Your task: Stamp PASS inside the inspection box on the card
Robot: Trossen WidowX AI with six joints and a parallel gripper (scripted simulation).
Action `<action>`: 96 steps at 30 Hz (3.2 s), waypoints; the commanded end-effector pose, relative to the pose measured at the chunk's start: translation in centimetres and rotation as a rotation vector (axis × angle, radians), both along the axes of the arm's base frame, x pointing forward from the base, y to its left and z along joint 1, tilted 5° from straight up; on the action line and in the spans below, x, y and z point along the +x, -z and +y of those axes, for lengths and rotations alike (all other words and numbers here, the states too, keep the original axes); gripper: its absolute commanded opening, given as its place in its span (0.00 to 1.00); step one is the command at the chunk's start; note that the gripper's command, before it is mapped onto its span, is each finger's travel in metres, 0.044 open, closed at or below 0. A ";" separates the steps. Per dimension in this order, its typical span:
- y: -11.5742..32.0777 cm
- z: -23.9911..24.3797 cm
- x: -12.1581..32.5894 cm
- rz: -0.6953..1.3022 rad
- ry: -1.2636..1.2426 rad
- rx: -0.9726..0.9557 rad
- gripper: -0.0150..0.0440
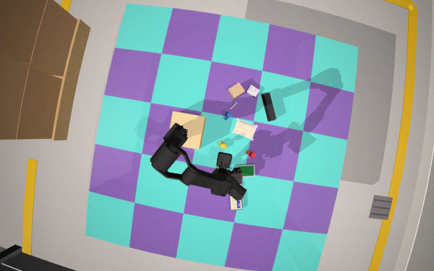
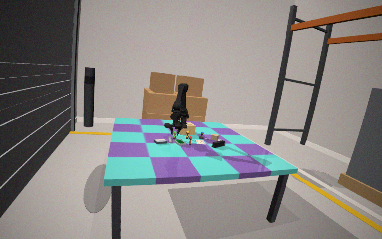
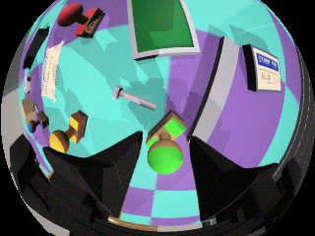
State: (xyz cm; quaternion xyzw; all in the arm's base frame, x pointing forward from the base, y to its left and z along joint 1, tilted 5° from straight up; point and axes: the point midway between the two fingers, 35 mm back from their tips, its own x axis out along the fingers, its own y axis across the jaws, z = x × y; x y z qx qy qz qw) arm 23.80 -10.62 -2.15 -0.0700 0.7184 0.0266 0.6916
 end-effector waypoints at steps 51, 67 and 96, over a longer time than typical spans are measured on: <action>-0.1 0.0 -0.1 0.002 0.000 0.000 0.25; -0.8 0.0 0.0 0.003 0.000 -0.001 0.25; -2.2 0.1 0.2 0.003 0.000 -0.003 0.25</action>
